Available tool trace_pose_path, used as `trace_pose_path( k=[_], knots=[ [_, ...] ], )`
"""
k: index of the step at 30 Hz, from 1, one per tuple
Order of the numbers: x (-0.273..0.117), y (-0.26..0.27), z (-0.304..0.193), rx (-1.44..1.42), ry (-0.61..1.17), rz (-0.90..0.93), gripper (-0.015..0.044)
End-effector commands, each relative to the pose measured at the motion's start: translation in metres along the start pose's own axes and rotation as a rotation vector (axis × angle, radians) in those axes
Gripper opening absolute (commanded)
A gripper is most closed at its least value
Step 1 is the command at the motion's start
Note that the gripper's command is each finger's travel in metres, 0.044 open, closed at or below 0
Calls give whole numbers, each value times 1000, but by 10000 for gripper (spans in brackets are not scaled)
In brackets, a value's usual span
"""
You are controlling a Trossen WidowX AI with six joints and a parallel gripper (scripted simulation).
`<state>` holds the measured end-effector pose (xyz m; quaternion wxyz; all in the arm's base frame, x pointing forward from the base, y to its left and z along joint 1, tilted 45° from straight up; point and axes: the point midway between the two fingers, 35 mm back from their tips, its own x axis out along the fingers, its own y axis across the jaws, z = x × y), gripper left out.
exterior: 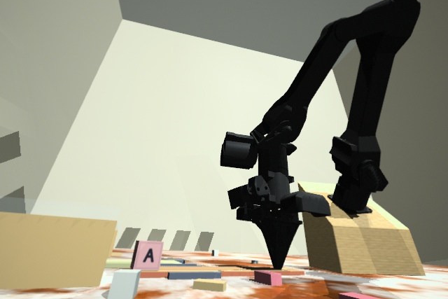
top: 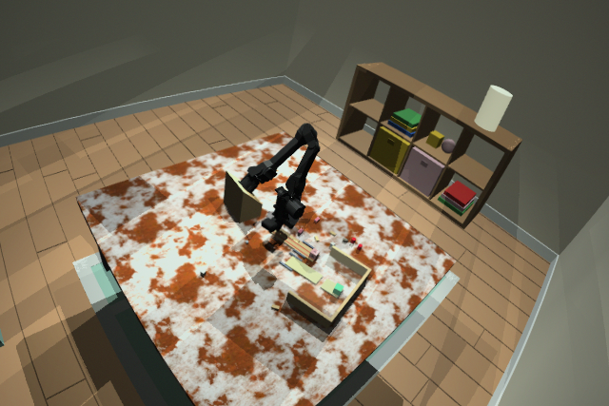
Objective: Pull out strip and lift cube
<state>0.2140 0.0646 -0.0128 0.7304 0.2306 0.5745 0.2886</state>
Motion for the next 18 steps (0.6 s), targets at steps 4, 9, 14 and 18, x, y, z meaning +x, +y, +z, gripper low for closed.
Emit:
trace_pose_path(
  k=[4,9,14,18],
  knots=[
    [4,1,-11,12,28,6,0],
    [4,1,-11,12,28,6,0],
    [4,1,-11,12,28,6,0],
    [-15,-2,2,5,11,-2,0]
  ],
)
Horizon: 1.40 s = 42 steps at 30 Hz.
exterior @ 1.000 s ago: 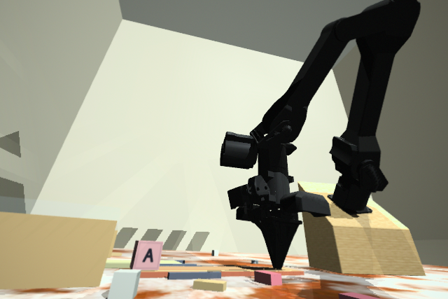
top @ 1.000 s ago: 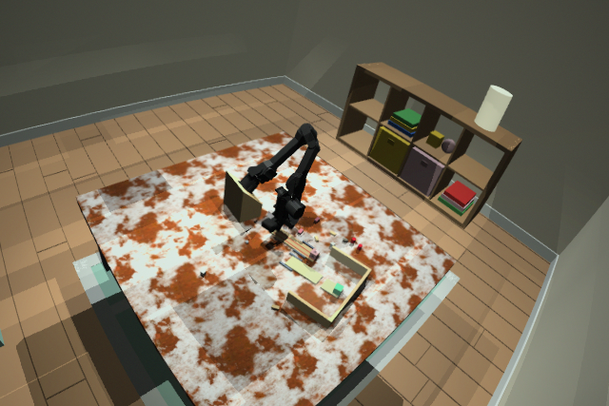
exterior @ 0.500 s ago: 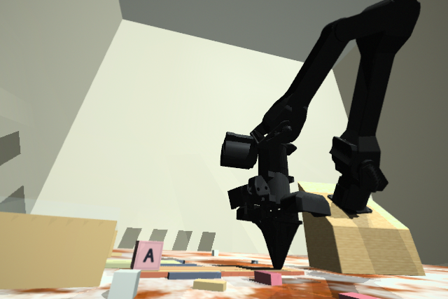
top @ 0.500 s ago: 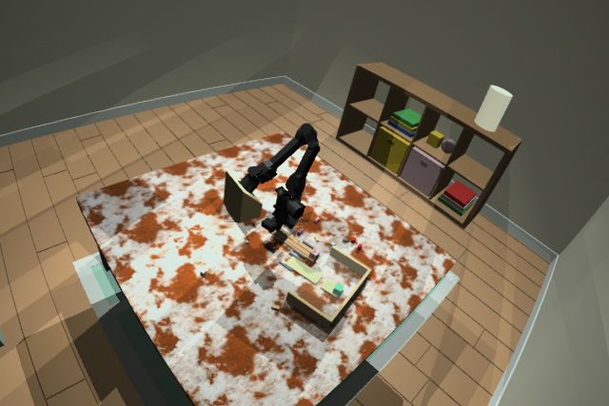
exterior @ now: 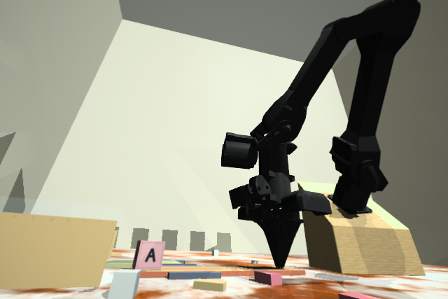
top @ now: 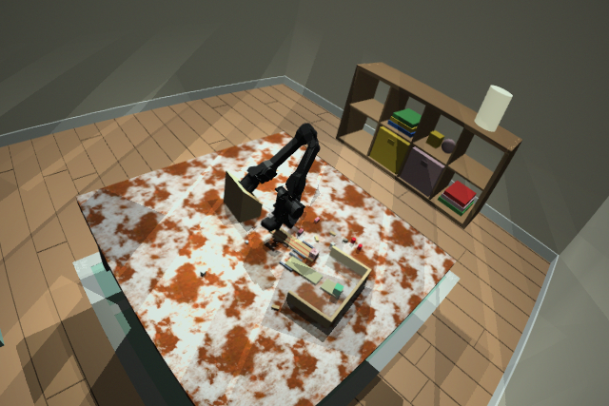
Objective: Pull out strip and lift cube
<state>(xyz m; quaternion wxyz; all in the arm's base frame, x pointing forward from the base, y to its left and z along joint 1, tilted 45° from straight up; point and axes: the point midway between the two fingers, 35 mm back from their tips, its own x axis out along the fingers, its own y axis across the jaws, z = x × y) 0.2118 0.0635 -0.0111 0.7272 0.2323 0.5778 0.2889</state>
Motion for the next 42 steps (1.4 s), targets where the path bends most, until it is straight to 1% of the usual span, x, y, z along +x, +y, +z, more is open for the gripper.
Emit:
trace_pose_path(
  k=[1,3,8,13,25,42],
  knots=[
    [-23,-2,4,2,11,-5,0],
    [-38,-2,4,5,19,0,0],
    [-39,-1,3,6,20,1,0],
    [-38,-2,26,-81,19,1,131],
    [-42,-3,65,-85,18,1,440],
    [-49,-5,122,-87,15,1,440]
  ],
)
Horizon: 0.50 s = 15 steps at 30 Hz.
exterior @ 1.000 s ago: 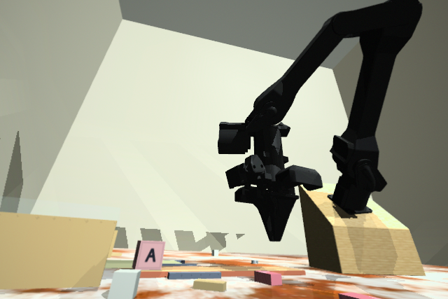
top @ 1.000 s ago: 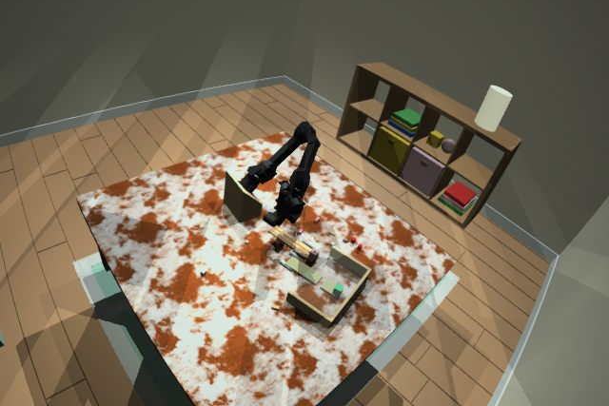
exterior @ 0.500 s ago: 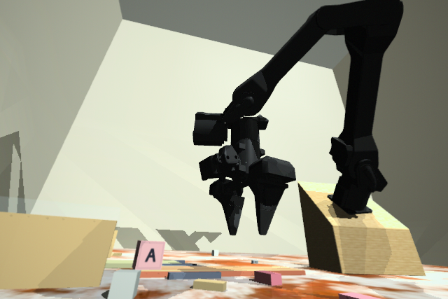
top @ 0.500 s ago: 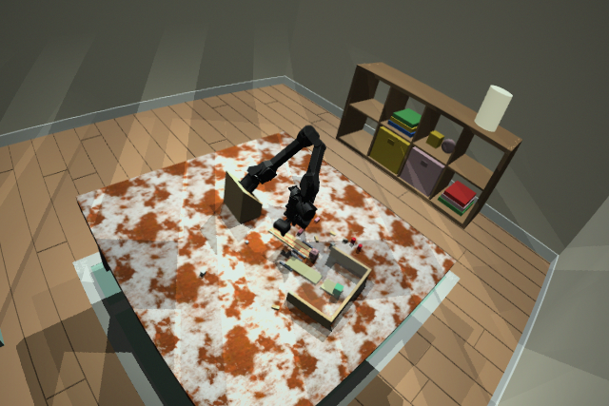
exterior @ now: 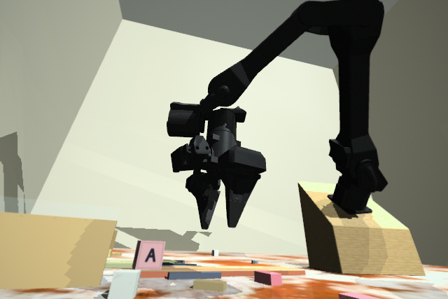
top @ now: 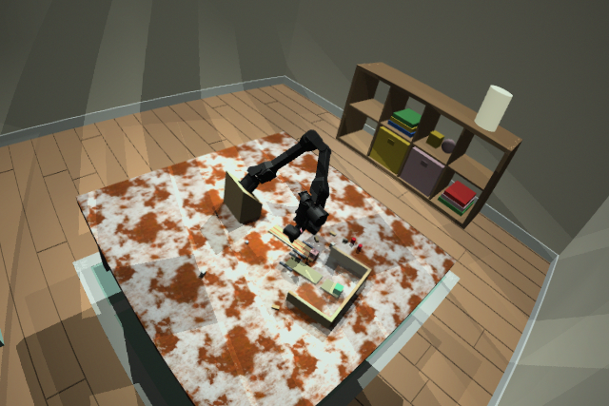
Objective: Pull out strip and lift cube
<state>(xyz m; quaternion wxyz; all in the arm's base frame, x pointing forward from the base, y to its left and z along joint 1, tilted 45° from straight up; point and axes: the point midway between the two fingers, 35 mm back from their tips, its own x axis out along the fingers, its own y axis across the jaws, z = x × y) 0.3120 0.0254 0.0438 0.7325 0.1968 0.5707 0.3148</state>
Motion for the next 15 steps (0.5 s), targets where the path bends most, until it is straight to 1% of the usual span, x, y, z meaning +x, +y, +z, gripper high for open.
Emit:
trace_pose_path(
  k=[1,15],
  knots=[
    [-2,0,16,1,-1,4,440],
    [-8,-3,63,-1,-3,4,440]
  ],
)
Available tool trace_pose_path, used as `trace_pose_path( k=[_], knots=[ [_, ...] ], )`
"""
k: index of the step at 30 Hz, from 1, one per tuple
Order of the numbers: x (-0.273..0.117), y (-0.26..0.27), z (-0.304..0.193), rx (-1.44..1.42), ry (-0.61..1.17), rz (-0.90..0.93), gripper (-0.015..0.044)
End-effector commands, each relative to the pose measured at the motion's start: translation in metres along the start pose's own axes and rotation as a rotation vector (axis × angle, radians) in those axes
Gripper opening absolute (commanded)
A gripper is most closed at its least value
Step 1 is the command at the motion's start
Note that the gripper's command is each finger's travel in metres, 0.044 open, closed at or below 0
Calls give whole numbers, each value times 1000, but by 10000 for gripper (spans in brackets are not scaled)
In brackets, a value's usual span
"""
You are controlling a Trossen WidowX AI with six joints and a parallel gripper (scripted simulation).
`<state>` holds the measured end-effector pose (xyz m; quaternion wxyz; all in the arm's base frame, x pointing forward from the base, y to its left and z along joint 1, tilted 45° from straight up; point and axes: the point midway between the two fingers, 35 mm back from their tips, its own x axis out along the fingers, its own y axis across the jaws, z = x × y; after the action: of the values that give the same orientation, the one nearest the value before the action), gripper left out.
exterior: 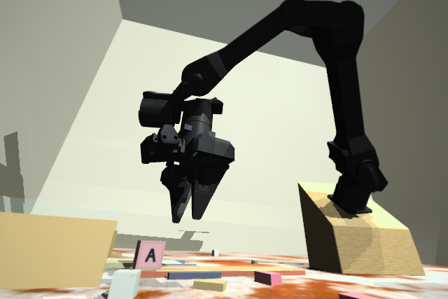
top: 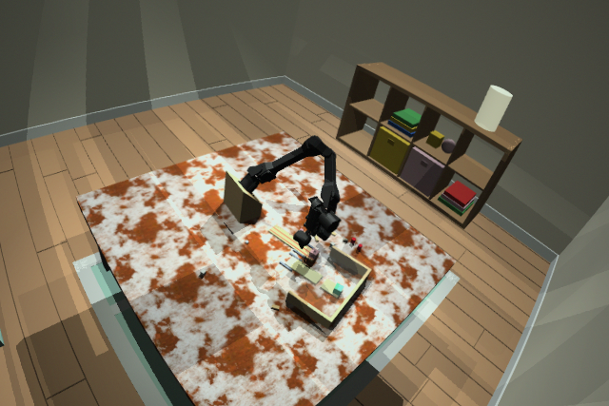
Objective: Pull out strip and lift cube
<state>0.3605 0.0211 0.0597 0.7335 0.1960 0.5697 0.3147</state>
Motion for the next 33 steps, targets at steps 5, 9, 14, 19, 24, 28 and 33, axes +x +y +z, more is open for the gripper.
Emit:
trace_pose_path(
  k=[5,9,14,19,24,28,33],
  knots=[
    [-3,1,29,0,-2,5,440],
    [-4,2,43,0,-2,5,440],
    [0,2,44,0,-2,5,335],
    [8,2,44,0,-2,4,250],
    [16,2,44,0,-2,5,250],
    [23,2,44,0,-2,5,250],
    [31,2,44,0,-3,5,250]
  ],
)
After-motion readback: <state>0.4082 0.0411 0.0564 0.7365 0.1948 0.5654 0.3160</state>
